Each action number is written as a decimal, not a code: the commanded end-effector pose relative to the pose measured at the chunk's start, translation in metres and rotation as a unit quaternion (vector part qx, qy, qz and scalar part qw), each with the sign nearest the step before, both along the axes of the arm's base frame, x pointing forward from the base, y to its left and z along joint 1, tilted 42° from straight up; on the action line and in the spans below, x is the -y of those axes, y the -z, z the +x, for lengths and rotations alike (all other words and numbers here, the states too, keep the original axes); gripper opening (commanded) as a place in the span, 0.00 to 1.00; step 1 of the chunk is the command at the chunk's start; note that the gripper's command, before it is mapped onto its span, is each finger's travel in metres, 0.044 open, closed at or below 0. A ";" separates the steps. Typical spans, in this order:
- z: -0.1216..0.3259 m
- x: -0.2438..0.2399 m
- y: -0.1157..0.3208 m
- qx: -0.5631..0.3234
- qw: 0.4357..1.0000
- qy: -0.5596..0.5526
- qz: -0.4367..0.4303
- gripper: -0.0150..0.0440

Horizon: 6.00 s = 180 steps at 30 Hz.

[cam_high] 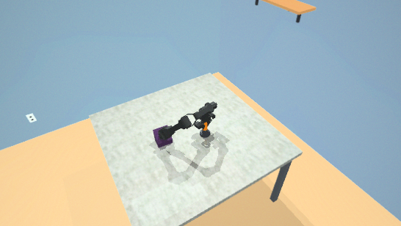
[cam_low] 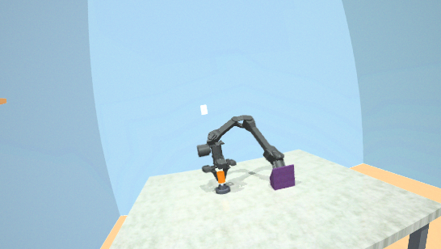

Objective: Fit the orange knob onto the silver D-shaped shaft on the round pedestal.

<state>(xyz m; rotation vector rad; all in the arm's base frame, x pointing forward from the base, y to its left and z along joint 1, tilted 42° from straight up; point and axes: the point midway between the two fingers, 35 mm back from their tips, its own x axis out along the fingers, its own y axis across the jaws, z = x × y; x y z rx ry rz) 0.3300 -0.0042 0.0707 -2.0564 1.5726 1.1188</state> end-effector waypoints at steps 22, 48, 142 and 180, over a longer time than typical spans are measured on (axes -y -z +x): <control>0.001 -0.002 -0.002 -0.050 0.997 -0.056 -0.007 0.25; 0.001 0.000 0.000 -0.070 0.994 -0.078 -0.009 0.25; 0.001 0.000 0.001 -0.206 0.951 -0.229 -0.027 0.25; 0.001 0.000 0.001 -0.271 0.913 -0.301 -0.036 0.25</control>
